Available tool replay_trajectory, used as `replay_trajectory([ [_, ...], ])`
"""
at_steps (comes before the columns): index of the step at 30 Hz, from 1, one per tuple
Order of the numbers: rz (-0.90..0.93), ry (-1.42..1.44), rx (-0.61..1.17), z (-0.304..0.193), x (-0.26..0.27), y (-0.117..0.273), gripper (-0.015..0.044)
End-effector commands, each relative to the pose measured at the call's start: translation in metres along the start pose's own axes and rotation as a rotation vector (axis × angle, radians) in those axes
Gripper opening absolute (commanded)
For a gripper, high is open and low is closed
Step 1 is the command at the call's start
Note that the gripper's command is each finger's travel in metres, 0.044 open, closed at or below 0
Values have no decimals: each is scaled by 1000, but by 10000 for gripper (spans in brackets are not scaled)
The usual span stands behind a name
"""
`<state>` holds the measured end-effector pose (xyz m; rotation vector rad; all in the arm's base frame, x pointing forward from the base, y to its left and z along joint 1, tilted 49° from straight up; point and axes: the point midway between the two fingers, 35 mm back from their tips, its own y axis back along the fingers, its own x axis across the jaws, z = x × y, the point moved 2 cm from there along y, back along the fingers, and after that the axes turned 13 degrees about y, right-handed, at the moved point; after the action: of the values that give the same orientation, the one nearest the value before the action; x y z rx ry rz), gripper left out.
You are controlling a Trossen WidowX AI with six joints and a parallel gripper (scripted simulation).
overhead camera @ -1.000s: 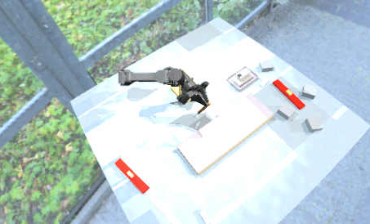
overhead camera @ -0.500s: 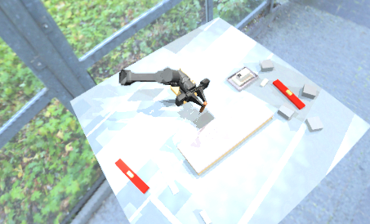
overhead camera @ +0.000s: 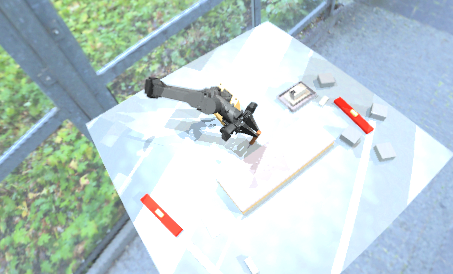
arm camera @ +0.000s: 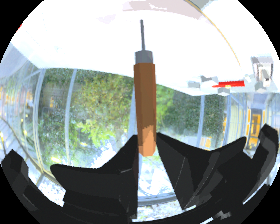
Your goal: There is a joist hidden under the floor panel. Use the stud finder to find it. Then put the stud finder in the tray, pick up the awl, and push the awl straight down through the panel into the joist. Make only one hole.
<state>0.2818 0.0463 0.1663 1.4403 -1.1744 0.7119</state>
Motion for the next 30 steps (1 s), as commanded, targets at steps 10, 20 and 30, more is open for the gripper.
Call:
replay_trajectory([
  [10, -175, 49, 95, 12, 16, -24, 0],
  [20, -287, 38, 183, 28, 28, -36, 0],
  [30, -361, -12, 290, 49, 44, -41, 0],
])
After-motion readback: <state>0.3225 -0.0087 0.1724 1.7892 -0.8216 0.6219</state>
